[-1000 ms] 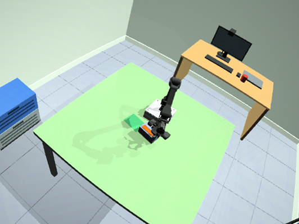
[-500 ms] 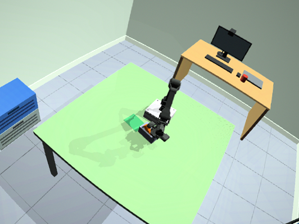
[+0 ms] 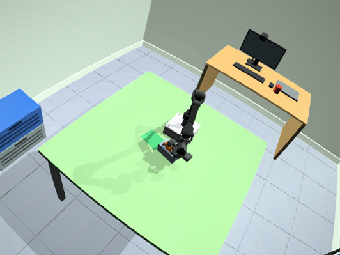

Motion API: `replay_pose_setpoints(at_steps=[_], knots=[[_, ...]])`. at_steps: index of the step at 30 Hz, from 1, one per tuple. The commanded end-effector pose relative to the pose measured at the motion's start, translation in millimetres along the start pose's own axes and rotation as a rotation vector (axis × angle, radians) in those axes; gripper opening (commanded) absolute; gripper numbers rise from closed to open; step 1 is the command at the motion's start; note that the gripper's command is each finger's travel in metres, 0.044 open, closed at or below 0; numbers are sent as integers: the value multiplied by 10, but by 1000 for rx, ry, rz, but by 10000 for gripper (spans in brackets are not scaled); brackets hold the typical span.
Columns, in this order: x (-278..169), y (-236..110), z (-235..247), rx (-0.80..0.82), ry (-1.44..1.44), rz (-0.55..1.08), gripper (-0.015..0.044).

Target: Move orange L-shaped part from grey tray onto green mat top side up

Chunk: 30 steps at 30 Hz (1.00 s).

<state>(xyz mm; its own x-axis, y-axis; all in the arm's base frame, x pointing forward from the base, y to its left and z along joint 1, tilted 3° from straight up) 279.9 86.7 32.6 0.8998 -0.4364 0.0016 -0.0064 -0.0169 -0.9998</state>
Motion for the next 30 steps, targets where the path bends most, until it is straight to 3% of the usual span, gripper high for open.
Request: replay_pose_setpoints(at_steps=[1,12,20,30], knots=[[0,-1,0,0,0,0,180],[-25,-152,98,-9,2,1,180],[4,-1062,-2,-9,2,1,180],[9,-1058,14,2,6,-4,180]])
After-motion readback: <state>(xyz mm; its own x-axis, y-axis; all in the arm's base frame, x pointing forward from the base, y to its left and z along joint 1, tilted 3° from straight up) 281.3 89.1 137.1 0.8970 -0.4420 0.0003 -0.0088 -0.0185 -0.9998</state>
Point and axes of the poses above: the point midway between the two fingers, 35 mm back from their tips, its own y axis out along the fingers, its own z axis across the jaws, x = y × z, the point moved 5 cm from there along -y, back along the fingers, and after that the axes turned 13 degrees about y, right-handed, at the moved point
